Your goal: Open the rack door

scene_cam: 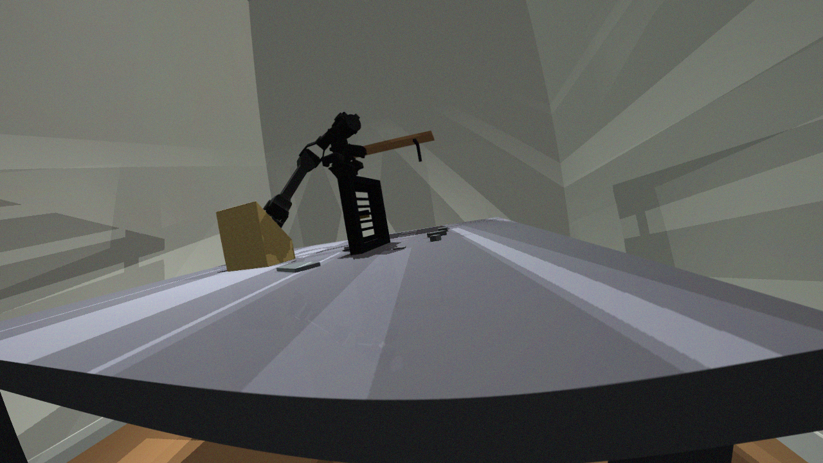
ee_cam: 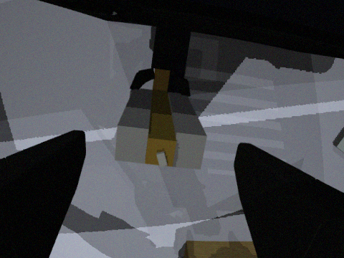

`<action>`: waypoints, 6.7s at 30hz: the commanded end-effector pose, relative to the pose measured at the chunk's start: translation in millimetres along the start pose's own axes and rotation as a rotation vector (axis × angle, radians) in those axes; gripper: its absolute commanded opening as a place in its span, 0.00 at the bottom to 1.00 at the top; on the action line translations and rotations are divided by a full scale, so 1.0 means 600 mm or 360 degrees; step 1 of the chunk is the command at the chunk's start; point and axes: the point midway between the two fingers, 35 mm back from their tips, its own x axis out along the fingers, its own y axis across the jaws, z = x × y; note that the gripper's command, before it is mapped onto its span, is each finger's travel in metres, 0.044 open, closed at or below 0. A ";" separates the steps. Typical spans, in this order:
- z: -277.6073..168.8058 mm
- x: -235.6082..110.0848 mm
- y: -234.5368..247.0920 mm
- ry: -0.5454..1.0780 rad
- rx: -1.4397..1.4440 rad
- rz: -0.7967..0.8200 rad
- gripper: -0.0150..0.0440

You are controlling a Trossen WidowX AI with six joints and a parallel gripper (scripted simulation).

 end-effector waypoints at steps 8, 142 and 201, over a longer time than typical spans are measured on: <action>-0.001 0.029 0.000 0.0051 0.0032 0.0012 0.73; -0.006 0.082 0.002 0.0136 -0.1128 0.0069 0.73; -0.006 0.082 0.002 0.0121 0.2850 -0.0121 0.70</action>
